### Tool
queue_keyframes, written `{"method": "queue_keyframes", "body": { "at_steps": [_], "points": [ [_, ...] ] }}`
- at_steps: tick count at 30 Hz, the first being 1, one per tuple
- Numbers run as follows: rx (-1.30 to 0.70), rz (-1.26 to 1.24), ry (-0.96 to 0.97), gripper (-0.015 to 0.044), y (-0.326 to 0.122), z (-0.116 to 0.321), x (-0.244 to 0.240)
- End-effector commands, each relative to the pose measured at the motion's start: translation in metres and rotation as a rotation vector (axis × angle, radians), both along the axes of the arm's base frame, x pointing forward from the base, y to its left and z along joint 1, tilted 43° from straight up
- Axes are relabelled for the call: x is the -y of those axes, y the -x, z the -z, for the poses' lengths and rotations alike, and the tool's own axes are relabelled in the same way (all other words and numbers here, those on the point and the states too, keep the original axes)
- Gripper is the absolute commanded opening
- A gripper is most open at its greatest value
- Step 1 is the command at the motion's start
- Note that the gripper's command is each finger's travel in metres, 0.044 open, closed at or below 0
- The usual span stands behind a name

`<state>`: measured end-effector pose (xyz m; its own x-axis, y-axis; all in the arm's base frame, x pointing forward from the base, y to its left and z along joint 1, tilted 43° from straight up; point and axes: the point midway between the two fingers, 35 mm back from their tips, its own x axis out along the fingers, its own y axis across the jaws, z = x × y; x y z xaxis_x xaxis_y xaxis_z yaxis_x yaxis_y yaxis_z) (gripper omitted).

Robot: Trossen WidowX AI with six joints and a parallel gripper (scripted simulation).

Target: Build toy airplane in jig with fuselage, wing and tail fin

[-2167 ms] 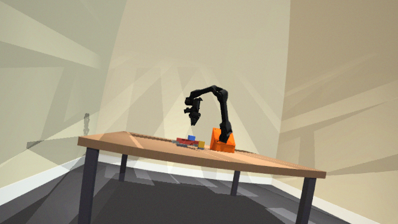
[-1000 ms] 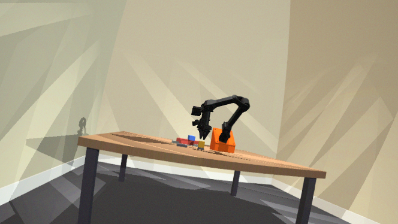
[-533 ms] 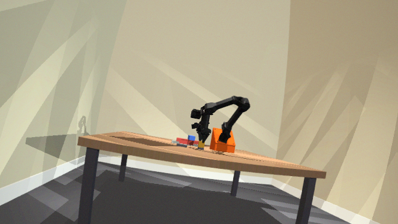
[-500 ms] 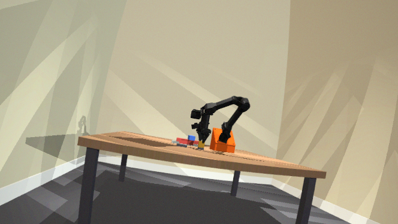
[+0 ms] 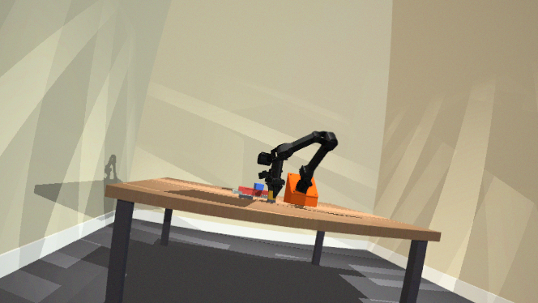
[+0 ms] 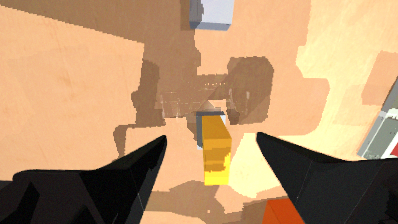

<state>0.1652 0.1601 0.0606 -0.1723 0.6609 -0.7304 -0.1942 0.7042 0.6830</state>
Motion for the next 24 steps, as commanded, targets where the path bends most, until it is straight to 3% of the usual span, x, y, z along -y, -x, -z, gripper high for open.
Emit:
{"method": "queue_keyframes", "body": {
  "at_steps": [1, 13, 18, 20, 24],
  "points": [
    [-0.011, 0.003, -0.001, 0.0387, 0.0013, 0.0023, -0.0011],
    [-0.011, 0.003, -0.001, 0.0072, 0.0013, 0.0023, -0.0011],
    [-0.011, 0.003, -0.001, 0.0039, 0.0013, 0.0023, -0.0011],
    [-0.011, 0.003, -0.001, 0.0, 0.0012, 0.0021, -0.001],
    [-0.014, 0.002, 0.006, 0.0, -0.0007, -0.0015, 0.0017]
  ]
}}
